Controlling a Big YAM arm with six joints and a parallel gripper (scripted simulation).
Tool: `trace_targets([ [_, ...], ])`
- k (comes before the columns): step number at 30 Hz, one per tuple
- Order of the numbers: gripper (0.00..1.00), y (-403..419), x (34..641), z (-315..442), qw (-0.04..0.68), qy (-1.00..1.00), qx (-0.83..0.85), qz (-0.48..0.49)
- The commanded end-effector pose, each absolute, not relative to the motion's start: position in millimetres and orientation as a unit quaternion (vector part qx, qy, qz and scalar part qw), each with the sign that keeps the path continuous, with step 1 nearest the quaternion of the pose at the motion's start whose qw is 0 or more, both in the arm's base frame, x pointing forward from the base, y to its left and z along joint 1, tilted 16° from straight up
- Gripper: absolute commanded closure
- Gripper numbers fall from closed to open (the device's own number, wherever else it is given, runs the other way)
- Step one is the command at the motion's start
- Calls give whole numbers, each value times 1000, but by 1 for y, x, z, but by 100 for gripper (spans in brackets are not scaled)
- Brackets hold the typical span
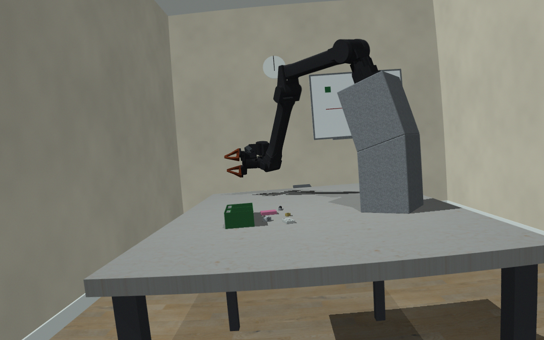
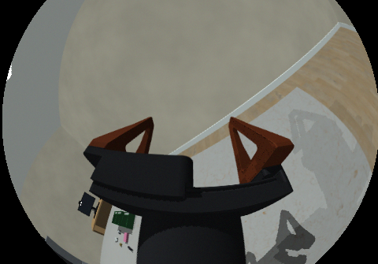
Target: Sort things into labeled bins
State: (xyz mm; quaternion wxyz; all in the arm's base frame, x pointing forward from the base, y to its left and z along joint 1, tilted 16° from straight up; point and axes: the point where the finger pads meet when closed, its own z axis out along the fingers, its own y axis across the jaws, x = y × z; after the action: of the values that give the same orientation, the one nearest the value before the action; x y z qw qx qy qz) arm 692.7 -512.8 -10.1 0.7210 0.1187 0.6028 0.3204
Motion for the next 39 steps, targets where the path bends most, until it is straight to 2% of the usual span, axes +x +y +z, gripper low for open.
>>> trace_targets([
  [1,0,-515,694,0,725,601,114,317],
  [17,0,-515,694,0,725,601,114,317],
  [18,92,-513,693,-10,721,603,119,320],
  [39,92,-513,693,-10,721,603,119,320],
])
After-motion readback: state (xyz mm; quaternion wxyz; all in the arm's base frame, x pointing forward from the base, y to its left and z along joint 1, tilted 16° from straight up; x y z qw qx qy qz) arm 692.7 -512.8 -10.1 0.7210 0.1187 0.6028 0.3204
